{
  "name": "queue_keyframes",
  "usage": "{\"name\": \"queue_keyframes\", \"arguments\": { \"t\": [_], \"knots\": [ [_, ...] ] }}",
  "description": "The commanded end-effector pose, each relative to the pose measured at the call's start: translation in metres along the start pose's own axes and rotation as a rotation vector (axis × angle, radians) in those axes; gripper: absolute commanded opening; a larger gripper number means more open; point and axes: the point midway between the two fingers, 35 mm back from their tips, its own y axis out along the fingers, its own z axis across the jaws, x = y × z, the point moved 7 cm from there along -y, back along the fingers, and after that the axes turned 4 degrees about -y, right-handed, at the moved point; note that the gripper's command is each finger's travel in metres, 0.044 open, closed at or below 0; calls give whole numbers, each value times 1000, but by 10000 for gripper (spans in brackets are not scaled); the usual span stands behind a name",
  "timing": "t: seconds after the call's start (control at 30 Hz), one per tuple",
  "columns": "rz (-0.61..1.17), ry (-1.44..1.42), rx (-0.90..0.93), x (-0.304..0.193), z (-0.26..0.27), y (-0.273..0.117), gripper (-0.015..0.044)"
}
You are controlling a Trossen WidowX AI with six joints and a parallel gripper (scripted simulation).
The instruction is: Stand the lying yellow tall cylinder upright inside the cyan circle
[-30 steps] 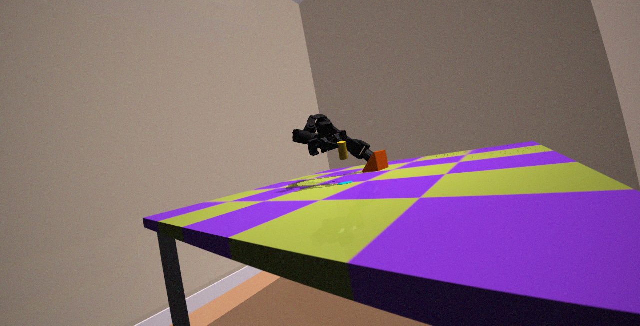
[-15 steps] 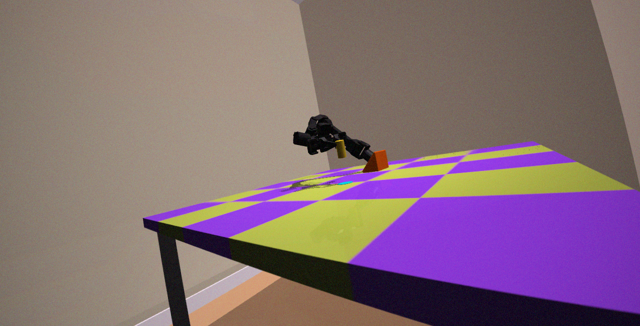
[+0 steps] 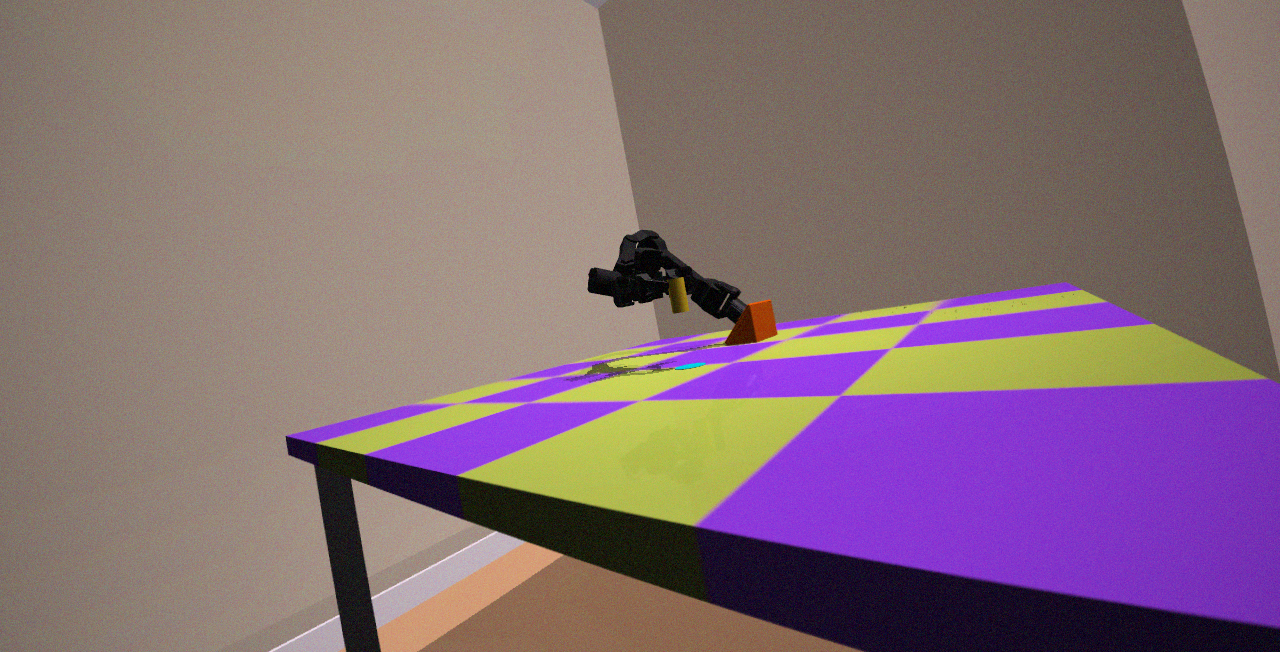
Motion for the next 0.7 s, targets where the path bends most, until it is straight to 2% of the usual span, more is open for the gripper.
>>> {"name": "queue_keyframes", "arguments": {
  "t": [0.0,0.53,0.67],
  "knots": [
    [-16,-17,-13,3,0,-3,105],
    [-16,-17,-13,2,0,-3,105],
    [-12,-19,-11,-17,-1,0,105]
  ]
}}
